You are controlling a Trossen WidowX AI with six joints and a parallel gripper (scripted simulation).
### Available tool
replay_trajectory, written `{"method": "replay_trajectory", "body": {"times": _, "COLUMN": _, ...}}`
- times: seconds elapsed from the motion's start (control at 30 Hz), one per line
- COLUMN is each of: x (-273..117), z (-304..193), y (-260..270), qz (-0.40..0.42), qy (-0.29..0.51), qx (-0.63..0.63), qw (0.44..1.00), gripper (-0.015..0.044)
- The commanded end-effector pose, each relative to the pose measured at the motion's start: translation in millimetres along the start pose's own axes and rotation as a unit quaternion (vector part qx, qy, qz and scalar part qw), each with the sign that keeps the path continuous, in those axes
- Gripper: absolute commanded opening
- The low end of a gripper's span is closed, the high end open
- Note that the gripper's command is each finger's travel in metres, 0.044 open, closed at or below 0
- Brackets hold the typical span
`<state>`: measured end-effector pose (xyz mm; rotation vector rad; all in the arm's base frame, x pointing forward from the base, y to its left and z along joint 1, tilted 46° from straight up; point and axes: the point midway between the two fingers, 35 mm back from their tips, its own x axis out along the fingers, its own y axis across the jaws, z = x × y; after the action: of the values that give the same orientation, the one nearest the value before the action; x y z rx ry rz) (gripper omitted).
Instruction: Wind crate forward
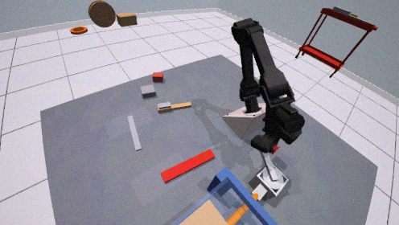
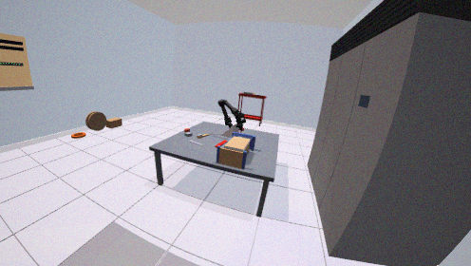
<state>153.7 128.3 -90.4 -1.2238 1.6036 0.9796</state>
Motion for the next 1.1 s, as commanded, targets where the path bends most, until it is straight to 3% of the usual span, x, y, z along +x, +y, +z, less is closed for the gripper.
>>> {"method": "replay_trajectory", "body": {"times": 0.0, "x": -0.9, "z": -7.6, "y": -13.4, "qz": -0.014, "qy": 0.01, "qx": 0.005, "qw": 1.0, "gripper": 0.0}}
{"method": "replay_trajectory", "body": {"times": 1.07, "x": -4.9, "z": -14.6, "y": -48.6, "qz": -0.016, "qy": 0.011, "qx": 0.006, "qw": 1.0, "gripper": 0.0}}
